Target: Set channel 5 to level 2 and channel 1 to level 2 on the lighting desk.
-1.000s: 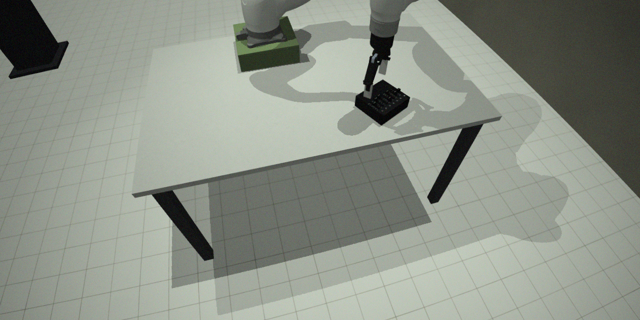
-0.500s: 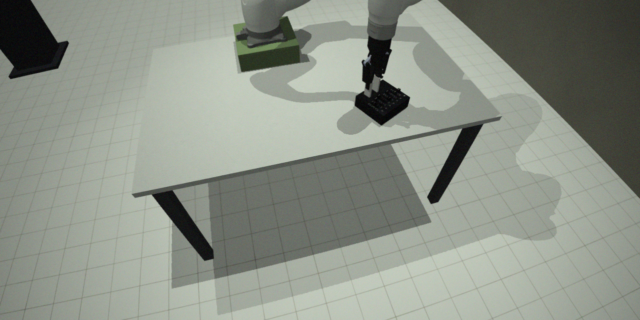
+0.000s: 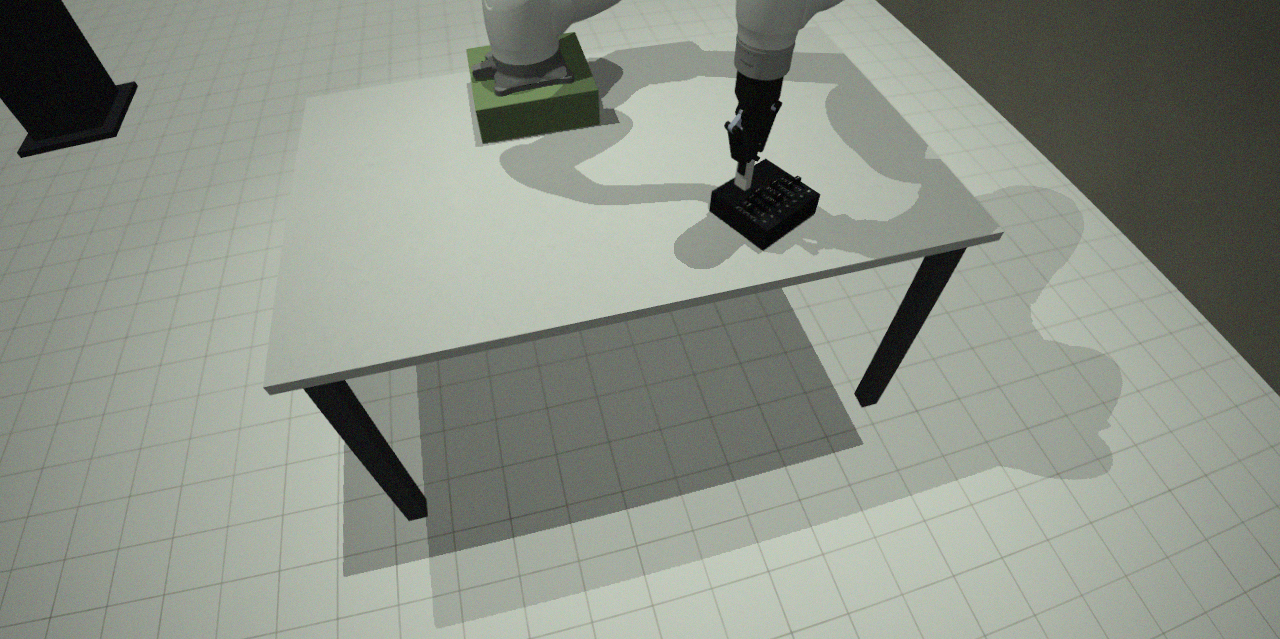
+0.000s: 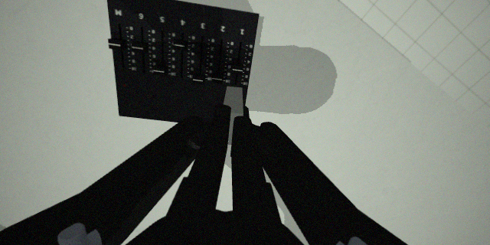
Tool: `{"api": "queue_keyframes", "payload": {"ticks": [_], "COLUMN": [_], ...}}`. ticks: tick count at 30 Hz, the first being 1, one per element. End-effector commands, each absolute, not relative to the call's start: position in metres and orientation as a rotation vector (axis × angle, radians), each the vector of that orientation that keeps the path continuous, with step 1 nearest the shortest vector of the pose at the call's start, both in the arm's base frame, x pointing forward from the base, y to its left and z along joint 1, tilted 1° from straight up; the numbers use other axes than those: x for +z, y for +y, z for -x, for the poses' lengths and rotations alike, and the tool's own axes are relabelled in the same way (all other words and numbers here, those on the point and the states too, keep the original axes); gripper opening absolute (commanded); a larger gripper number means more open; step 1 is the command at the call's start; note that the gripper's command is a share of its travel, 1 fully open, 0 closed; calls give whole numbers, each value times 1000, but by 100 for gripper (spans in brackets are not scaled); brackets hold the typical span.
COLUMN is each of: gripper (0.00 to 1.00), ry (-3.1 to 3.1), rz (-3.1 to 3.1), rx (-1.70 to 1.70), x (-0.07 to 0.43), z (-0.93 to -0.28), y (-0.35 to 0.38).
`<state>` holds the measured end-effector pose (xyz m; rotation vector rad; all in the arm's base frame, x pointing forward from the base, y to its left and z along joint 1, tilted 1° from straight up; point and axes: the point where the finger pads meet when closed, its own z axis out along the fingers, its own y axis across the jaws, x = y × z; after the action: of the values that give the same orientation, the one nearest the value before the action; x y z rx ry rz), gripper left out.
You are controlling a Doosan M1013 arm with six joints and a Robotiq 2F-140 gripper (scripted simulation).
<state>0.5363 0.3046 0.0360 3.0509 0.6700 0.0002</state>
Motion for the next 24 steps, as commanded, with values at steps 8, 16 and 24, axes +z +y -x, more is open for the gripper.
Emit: {"api": "queue_keyframes", "payload": {"ticks": [8, 16, 24], "gripper": [10, 10, 10], "ry": [670, 668, 656], "rz": [-3051, -3052, -3054], "rx": [0, 0, 0], "x": [36, 36, 35], "z": [-536, -536, -536], "y": [305, 305, 305]}}
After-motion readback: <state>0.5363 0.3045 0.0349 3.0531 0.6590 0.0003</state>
